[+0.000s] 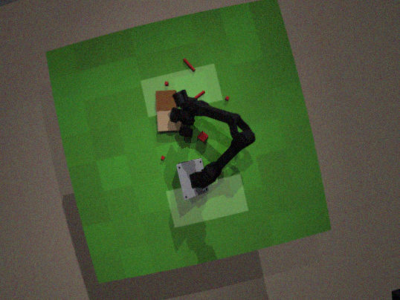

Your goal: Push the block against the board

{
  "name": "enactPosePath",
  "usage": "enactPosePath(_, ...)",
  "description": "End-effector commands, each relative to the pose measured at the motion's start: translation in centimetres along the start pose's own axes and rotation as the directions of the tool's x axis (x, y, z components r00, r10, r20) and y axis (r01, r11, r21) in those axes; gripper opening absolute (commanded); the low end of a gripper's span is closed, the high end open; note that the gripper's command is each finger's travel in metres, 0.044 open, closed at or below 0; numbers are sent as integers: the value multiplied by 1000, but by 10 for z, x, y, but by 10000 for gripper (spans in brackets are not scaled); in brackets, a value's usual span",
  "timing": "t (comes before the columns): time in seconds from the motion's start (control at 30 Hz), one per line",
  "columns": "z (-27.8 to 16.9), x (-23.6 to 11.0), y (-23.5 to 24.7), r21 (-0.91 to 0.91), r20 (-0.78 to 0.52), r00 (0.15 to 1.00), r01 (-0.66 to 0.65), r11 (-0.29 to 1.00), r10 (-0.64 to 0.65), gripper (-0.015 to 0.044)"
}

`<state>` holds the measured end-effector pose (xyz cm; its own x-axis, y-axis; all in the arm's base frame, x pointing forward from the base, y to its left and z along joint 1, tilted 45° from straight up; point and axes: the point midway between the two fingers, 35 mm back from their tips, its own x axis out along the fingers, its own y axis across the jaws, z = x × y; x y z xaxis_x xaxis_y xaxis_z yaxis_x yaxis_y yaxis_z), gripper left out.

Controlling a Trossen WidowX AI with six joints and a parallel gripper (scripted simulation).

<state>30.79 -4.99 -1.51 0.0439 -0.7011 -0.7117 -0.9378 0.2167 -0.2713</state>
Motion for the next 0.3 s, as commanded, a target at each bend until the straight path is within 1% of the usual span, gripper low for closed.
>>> enactPosePath(0.0,9,-2,-4,10,6,1000,9,1000,-9,0)
enactPosePath(0.27,3,-2,-4,9,7,1000,8,1000,-8,0)
